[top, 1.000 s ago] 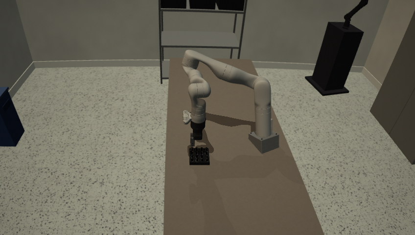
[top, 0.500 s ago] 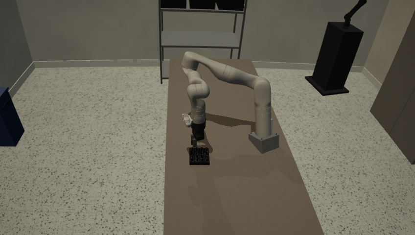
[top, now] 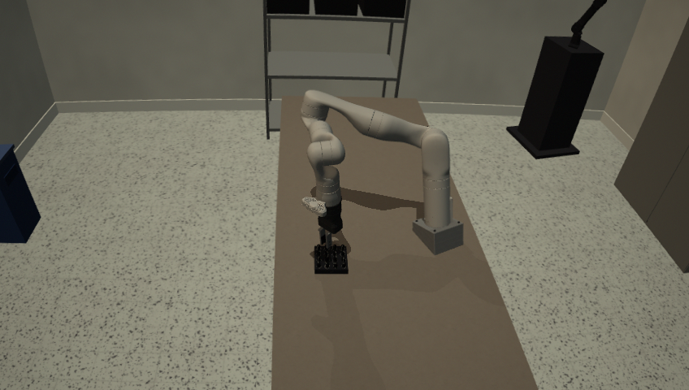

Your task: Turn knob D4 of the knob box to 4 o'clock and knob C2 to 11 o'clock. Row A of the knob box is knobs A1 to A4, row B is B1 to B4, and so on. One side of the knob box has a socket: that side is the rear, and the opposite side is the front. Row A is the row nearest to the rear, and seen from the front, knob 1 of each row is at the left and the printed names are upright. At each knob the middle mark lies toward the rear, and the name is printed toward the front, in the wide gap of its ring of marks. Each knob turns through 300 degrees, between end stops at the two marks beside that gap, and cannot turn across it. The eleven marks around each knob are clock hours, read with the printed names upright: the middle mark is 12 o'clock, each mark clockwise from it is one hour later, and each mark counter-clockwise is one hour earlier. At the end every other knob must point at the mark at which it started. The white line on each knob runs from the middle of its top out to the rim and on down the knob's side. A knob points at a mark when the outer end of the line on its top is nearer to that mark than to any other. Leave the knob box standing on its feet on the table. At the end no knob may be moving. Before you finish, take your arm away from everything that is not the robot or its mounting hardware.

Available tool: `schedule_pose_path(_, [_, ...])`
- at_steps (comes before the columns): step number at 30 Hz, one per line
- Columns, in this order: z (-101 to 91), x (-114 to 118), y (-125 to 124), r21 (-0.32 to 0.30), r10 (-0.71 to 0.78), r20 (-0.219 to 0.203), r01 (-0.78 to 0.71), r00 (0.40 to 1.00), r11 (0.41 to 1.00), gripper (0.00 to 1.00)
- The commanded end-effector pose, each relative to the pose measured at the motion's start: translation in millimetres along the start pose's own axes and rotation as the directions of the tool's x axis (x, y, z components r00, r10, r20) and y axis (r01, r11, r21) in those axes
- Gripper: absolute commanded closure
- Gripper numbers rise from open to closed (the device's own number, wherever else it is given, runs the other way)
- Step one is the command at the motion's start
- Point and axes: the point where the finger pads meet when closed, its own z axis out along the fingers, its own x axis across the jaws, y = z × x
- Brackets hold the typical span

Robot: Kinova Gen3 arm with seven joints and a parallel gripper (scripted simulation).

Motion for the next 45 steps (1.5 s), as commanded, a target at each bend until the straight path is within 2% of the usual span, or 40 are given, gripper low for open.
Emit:
schedule_pose_path(1, [1.9,-4.0,0.4,-0.008,-0.098,0.012,0.099,0.995,0.995,0.54])
schedule_pose_path(5, [2.5,-8.5,1.8,-0.014,-0.283,0.022,0.284,0.959,0.959,0.54])
schedule_pose_path(9, [2.3,-12.0,3.3,-0.013,-0.458,0.03,0.459,0.888,0.888,0.54])
schedule_pose_path(11, [2.3,-12.0,3.3,-0.013,-0.458,0.03,0.459,0.888,0.888,0.54])
schedule_pose_path(13, [1.9,-13.5,4.1,-0.012,-0.545,0.033,0.546,0.838,0.838,0.54])
schedule_pose_path(18, [0.0,-15.7,5.9,-0.004,-0.737,0.036,0.738,0.675,0.675,0.54])
schedule_pose_path(26, [-4.0,-15.1,7.5,0.005,-0.912,0.027,0.912,0.409,0.409,0.54])
schedule_pose_path(28, [-4.0,-15.1,7.5,0.005,-0.912,0.027,0.912,0.409,0.409,0.54])
schedule_pose_path(34, [-9.0,-11.1,7.7,0.005,-0.99,0.01,0.99,0.141,0.141,0.54])
schedule_pose_path(41, [-15.4,-3.4,6.2,-0.009,-0.989,-0.011,0.989,-0.148,-0.148,0.54])
schedule_pose_path(43, [-17.3,-0.9,5.5,-0.016,-0.975,-0.016,0.975,-0.22,-0.22,0.54])
schedule_pose_path(45, [-17.3,-0.9,5.5,-0.016,-0.975,-0.016,0.975,-0.22,-0.22,0.54])
